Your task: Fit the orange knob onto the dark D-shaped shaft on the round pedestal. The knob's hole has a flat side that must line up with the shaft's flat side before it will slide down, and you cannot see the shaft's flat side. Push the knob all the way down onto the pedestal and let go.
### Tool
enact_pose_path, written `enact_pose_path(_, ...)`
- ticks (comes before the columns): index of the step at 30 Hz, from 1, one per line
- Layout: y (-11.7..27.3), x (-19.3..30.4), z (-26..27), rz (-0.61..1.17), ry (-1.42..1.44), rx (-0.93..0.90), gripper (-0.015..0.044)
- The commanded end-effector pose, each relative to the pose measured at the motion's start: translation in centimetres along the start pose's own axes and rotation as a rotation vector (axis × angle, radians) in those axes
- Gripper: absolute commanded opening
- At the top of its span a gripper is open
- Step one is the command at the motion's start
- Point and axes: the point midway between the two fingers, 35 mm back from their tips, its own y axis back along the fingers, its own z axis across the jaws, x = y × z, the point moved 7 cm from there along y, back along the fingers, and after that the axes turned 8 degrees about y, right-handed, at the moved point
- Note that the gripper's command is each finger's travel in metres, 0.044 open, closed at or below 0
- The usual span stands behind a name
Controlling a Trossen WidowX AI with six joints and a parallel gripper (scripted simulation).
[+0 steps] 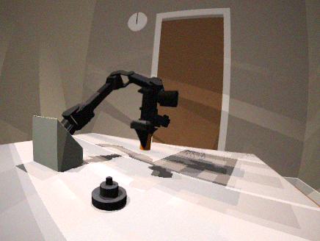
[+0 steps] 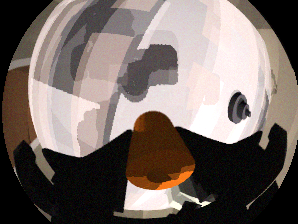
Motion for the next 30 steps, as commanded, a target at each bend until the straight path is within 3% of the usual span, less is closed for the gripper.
enact_pose_path(1,3.2,0.2,0.1,-0.013,0.013,0.001,0.0)
enact_pose_path(7,6.1,0.8,0.3,-0.015,0.012,-0.008,0.0)
enact_pose_path(30,5.3,0.0,-5.2,-0.015,0.011,0.005,0.0)
